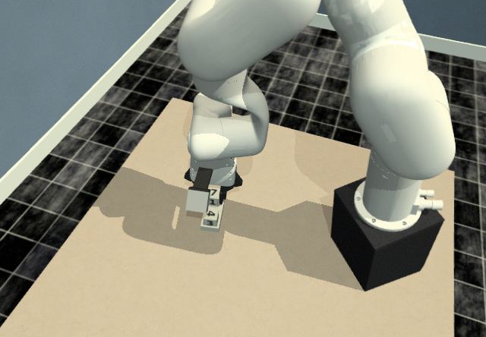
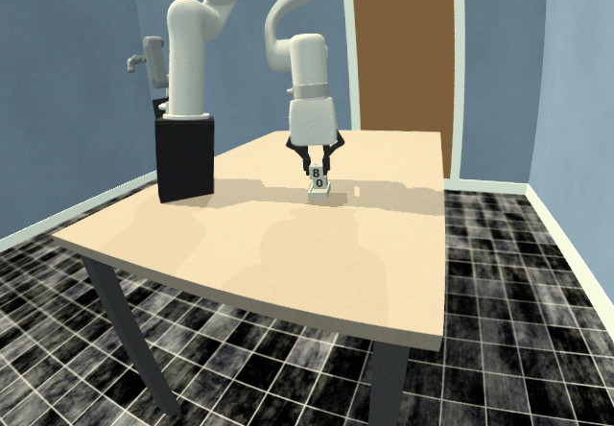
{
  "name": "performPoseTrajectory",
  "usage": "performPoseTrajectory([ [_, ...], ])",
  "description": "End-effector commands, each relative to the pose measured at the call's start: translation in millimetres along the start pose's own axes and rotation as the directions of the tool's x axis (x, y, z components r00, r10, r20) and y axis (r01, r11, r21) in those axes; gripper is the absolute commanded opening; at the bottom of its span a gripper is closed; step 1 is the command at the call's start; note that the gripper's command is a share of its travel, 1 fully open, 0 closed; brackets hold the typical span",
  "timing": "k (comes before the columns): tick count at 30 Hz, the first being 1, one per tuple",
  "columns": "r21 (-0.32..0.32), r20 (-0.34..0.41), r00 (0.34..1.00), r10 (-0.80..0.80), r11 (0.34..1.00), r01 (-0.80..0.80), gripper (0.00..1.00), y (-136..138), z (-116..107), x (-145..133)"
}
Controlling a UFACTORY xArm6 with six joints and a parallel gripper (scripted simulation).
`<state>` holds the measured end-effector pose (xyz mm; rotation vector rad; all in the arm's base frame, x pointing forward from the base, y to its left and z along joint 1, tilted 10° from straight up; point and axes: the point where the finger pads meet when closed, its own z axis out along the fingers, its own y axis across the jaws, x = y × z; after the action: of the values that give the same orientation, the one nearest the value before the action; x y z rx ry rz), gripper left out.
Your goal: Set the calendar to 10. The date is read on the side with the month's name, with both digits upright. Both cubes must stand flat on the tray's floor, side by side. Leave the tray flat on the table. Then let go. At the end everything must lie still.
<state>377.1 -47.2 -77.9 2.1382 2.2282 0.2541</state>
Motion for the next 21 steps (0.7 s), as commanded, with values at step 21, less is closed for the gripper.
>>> performPoseTrajectory([
  [21, -0.002, 0.001, 1.000, 0.000, 1.000, 0.000, 0.29, 1.1, 7.2, -0.2],
])
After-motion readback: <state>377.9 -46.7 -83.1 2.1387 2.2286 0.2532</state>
